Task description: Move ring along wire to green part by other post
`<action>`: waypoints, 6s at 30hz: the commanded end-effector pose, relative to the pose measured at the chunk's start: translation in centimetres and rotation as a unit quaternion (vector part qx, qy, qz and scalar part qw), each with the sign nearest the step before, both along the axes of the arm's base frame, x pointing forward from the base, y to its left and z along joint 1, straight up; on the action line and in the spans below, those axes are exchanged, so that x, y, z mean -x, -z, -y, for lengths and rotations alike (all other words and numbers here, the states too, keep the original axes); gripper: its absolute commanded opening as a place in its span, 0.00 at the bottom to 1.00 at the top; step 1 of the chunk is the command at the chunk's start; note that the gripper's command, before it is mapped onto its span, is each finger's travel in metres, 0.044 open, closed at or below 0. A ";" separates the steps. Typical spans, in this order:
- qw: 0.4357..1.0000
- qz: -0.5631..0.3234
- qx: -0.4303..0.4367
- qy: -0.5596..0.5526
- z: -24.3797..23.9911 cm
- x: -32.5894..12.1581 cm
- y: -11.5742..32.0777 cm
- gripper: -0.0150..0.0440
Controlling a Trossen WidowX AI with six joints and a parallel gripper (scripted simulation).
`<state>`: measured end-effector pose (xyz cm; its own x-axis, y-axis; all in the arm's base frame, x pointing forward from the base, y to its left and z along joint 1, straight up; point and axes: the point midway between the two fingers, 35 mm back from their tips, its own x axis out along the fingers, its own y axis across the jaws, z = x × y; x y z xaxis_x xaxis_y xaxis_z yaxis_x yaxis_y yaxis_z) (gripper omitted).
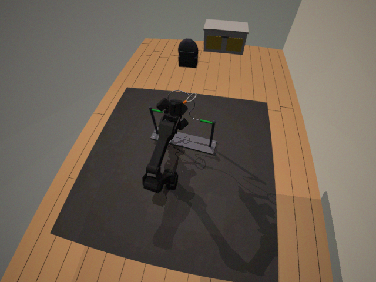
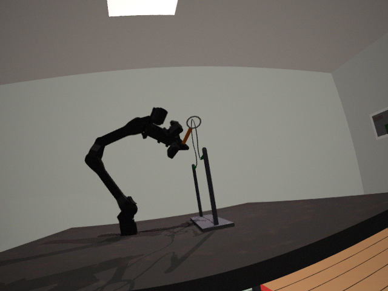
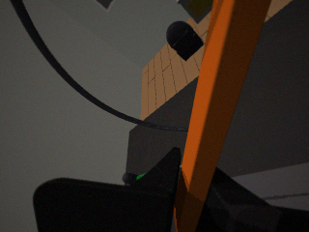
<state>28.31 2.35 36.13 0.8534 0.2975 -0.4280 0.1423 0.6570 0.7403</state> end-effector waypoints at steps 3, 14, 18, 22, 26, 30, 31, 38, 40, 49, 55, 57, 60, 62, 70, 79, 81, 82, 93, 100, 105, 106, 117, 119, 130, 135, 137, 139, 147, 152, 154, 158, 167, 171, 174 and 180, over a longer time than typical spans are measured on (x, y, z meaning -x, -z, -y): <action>0.999 -0.007 0.042 0.004 0.3 -0.1 0.1 0.00; 0.993 -0.018 0.115 0.008 0.7 -0.1 0.6 0.00; 0.990 -0.021 0.142 0.010 0.9 -0.1 0.7 0.00; 0.985 -0.024 0.168 0.011 1.0 0.0 0.8 0.00; 0.981 -0.027 0.193 0.013 1.2 0.0 0.9 0.00; 0.975 -0.030 0.219 0.014 1.4 0.0 1.0 0.00; 0.974 -0.031 0.225 0.014 1.5 0.0 1.1 0.00; 0.962 -0.035 0.270 0.016 1.8 0.0 1.2 0.00; 0.958 -0.037 0.282 0.016 1.9 0.1 1.3 0.00; 0.940 -0.042 0.338 0.019 2.4 0.1 1.4 0.00; 0.926 -0.045 0.375 0.020 2.7 0.1 1.5 0.00; 0.921 -0.046 0.387 0.020 2.8 0.2 1.5 0.00; 0.913 -0.047 0.404 0.021 3.0 0.2 1.5 0.00; 0.908 -0.048 0.416 0.021 3.1 0.2 1.5 0.00; 0.885 -0.052 0.463 0.022 3.5 0.2 1.5 0.00; 0.856 -0.055 0.513 0.024 4.0 0.3 1.5 0.00; 0.849 -0.056 0.524 0.024 4.1 0.3 1.5 0.00; 0.846 -0.056 0.529 0.024 4.2 0.3 1.4 0.00; 0.807 -0.060 0.587 0.026 4.8 0.4 1.3 0.00; 0.780 -0.062 0.622 0.027 5.1 0.4 1.1 0.00; 0.760 -0.064 0.646 0.027 5.4 0.5 1.0 0.00; 0.756 -0.064 0.651 0.027 5.4 0.5 1.0 0.00; 0.708 -0.068 0.703 0.027 5.9 0.5 0.6 0.00; 0.698 -0.068 0.712 0.027 6.0 0.6 0.6 0.00; 0.645 -0.072 0.760 0.027 6.5 0.6 0.1 0.00; 0.620 -0.073 0.781 0.026 6.6 0.6 -0.1 0.00; 0.610 -0.074 0.789 0.026 6.7 0.6 -0.2 0.00; 0.599 -0.075 0.797 0.026 6.8 0.7 -0.3 0.00; 0.560 -0.077 0.824 0.025 7.0 0.7 -0.6 0.00; 0.532 -0.078 0.842 0.025 7.1 0.7 -0.9 0.00; 0.521 -0.079 0.849 0.025 7.1 0.7 -1.0 0.00; 0.499 -0.080 0.863 0.024 7.2 0.7 -1.2 0.00; 0.446 -0.082 0.891 0.023 7.4 0.7 -1.6 0.00; 0.423 -0.083 0.902 0.023 7.4 0.8 -1.9 0.00; 0.405 -0.084 0.910 0.022 7.5 0.8 -2.0 0.00; 0.368 -0.085 0.926 0.021 7.5 0.8 -2.3 0.00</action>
<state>27.64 -5.13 38.43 0.7512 -0.6568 0.0660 0.1272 0.0459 -0.9908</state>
